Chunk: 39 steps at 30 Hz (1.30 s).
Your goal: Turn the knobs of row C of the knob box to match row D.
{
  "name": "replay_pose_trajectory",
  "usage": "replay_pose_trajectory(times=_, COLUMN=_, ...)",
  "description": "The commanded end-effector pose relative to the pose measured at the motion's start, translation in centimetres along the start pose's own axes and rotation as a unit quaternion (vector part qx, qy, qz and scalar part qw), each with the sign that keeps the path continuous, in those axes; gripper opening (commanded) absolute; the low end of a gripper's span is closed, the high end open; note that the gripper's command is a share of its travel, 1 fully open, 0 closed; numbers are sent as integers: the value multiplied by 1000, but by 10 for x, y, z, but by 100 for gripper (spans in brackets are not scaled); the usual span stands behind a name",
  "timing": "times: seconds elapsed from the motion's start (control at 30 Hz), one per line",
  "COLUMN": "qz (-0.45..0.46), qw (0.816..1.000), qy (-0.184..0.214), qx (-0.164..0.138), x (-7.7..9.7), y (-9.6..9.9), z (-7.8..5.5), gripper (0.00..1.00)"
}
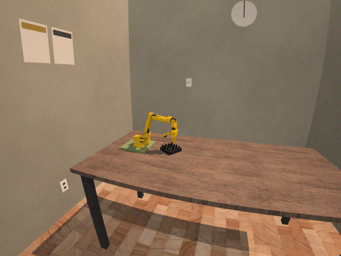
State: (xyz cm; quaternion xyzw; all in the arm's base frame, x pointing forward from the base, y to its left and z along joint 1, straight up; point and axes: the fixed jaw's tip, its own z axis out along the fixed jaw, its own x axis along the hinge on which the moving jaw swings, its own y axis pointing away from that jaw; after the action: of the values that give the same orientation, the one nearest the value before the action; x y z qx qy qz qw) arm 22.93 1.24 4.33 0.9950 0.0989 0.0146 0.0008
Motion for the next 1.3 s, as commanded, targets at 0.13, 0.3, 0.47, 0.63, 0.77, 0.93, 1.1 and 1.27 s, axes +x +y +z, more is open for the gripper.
replay_pose_trajectory(times=0.13, qz=-6, qw=1000, qy=-14, qx=2, x=-3, y=-2, z=6, gripper=10)
replay_pose_trajectory(times=0.3, qz=-6, qw=1000, qy=-14, qx=2, x=-3, y=-2, z=6, gripper=10)
replay_pose_trajectory(times=0.47, qz=-6, qw=1000, qy=-14, qx=2, x=-4, y=-2, z=7, gripper=10)
replay_pose_trajectory(times=0.63, qz=-6, qw=1000, qy=-14, qx=2, x=-6, y=-3, z=10, gripper=10)
replay_pose_trajectory(times=0.77, qz=-6, qw=1000, qy=-14, qx=2, x=-7, y=-4, z=12, gripper=10)
replay_pose_trajectory(times=0.93, qz=-6, qw=1000, qy=-14, qx=2, x=-7, y=-4, z=12, gripper=10)
replay_pose_trajectory(times=1.1, qz=-6, qw=1000, qy=-14, qx=2, x=-7, y=-4, z=12, gripper=10)
replay_pose_trajectory(times=1.27, qz=-6, qw=1000, qy=-14, qx=2, x=-7, y=-4, z=12, gripper=10)
